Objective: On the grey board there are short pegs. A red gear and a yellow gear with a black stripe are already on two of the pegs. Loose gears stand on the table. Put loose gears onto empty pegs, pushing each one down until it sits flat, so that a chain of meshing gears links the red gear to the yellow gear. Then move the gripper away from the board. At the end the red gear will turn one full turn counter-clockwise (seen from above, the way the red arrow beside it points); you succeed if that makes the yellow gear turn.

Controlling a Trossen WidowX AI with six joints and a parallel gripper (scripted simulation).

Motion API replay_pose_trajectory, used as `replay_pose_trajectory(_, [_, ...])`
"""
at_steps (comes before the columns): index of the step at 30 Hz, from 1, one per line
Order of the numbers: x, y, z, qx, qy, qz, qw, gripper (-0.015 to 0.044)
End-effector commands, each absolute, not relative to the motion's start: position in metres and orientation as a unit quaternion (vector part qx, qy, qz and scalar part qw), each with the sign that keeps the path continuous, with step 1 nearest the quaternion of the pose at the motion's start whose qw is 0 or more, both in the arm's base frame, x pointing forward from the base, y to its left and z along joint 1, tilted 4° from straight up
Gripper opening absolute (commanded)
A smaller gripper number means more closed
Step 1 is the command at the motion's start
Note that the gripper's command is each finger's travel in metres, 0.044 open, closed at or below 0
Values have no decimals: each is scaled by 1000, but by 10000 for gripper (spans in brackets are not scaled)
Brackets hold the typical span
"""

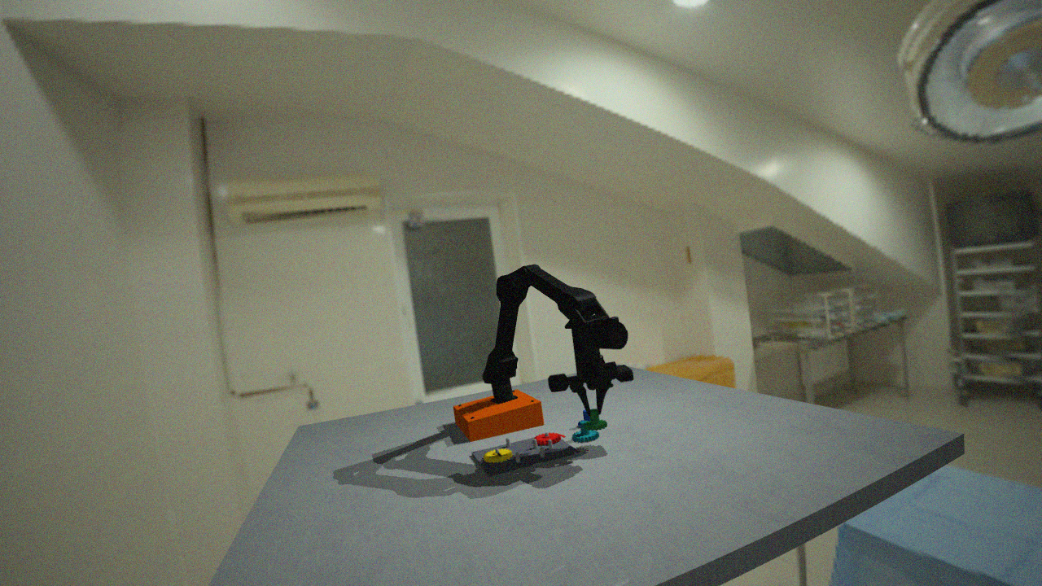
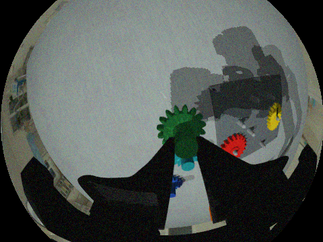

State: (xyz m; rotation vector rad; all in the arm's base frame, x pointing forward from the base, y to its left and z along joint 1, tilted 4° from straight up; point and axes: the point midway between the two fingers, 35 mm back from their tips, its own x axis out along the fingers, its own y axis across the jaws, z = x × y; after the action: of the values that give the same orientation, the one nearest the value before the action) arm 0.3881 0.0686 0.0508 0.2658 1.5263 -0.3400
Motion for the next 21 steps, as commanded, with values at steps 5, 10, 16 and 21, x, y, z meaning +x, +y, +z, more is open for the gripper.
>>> replay_pose_trajectory(5, [391,70,73,122,681,-154,706,0])
replay_pose_trajectory(10, [390,70,86,122,681,-154,706,0])
replay_pose_trajectory(16, [389,71,101,122,681,-154,705,0])
replay_pose_trajectory(21, [388,71,113,122,681,-154,705,0])
